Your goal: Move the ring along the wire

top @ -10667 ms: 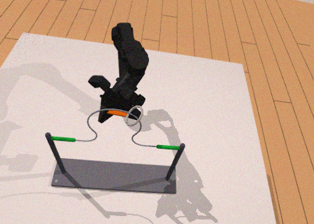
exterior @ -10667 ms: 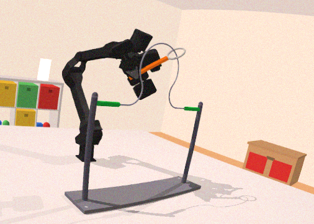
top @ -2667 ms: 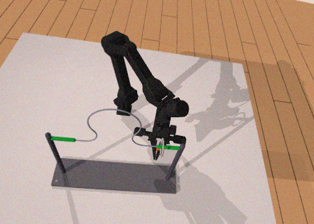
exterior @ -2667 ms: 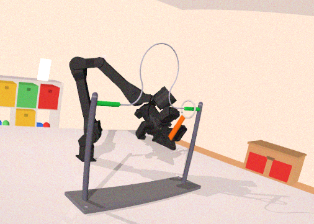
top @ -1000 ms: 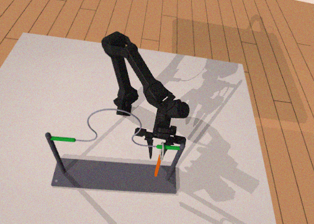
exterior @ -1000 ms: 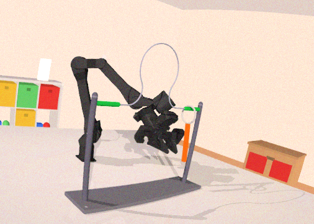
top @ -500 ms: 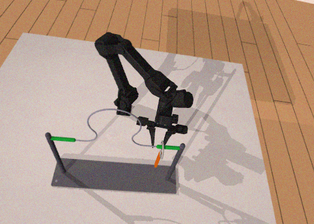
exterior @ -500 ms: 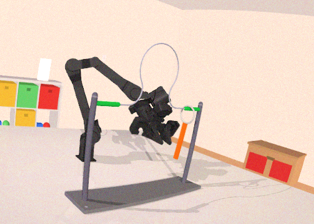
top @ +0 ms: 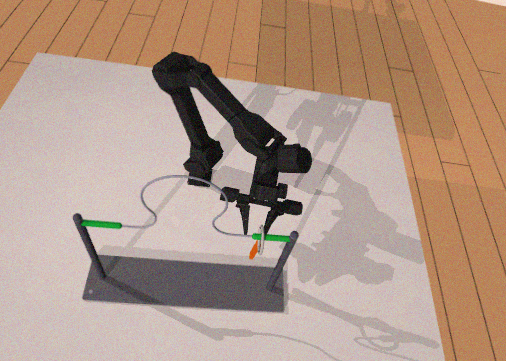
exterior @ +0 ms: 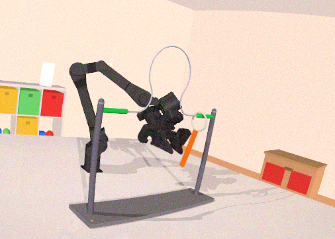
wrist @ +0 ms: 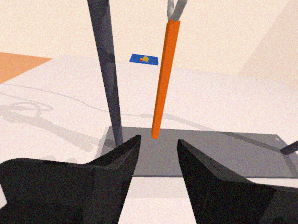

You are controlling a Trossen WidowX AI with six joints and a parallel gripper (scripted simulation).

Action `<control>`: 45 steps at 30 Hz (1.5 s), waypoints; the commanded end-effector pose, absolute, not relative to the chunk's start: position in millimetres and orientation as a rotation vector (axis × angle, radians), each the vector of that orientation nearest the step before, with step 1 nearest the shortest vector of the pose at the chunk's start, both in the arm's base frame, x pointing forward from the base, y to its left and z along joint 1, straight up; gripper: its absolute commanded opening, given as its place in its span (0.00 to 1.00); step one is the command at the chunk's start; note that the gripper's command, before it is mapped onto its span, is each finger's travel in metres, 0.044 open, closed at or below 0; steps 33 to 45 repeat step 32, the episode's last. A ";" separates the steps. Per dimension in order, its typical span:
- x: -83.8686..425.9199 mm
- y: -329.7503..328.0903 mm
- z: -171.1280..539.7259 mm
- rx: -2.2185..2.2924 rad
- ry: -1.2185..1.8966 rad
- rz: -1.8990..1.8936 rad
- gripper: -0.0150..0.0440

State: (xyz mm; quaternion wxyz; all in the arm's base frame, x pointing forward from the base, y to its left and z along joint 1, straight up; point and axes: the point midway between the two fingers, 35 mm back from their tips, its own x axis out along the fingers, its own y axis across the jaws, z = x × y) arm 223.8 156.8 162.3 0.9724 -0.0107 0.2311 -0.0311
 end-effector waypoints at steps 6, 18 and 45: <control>185.1 158.2 184.0 -0.022 0.457 -0.058 0.88; 185.1 158.2 184.0 -0.022 0.457 -0.058 1.00; 185.1 158.2 184.0 -0.022 0.457 -0.058 1.00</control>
